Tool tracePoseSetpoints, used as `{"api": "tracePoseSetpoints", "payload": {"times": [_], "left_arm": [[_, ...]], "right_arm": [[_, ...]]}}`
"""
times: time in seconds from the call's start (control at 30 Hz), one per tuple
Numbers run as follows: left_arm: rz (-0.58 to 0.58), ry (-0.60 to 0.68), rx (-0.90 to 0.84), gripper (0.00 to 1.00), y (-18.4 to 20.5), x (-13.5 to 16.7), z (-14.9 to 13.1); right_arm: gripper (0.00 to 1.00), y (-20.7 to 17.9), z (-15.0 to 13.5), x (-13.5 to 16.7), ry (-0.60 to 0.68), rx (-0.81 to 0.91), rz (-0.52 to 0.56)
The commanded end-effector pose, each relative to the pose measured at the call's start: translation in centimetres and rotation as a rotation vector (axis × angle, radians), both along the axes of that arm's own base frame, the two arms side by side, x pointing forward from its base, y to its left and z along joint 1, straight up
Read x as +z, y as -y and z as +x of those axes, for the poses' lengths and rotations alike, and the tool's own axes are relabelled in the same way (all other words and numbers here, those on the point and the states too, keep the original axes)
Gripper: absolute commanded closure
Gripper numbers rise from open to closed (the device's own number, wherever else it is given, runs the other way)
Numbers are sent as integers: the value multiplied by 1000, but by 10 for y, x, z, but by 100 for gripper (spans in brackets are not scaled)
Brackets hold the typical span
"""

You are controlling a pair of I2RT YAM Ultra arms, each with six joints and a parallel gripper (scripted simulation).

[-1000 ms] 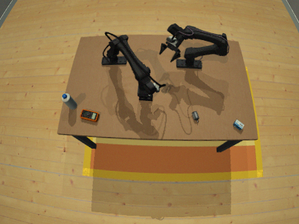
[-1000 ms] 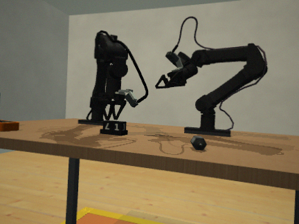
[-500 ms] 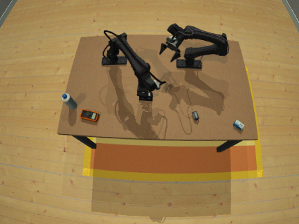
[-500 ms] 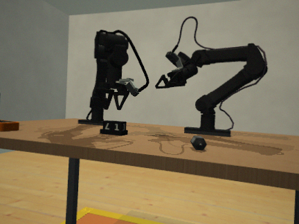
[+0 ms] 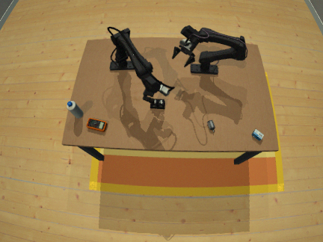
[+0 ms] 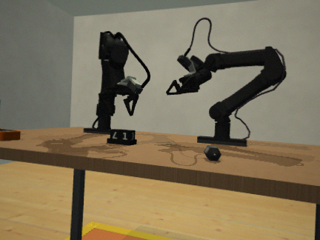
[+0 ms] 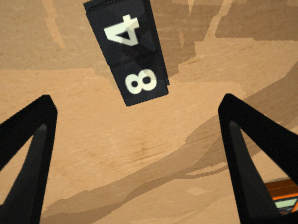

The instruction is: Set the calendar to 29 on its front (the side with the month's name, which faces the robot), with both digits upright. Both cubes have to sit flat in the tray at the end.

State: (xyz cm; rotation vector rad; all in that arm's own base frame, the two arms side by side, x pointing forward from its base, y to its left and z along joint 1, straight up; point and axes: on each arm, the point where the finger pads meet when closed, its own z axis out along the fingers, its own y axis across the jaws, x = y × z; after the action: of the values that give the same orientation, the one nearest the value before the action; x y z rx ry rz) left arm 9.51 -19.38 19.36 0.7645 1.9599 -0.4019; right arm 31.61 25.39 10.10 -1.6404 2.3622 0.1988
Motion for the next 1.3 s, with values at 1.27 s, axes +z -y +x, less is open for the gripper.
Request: {"api": "tracePoseSetpoints", "payload": {"times": [1.27], "left_arm": [[-27, 16, 15, 0, 1, 13, 2]], "right_arm": [[0, -12, 0, 27, 268, -504, 563]]}}
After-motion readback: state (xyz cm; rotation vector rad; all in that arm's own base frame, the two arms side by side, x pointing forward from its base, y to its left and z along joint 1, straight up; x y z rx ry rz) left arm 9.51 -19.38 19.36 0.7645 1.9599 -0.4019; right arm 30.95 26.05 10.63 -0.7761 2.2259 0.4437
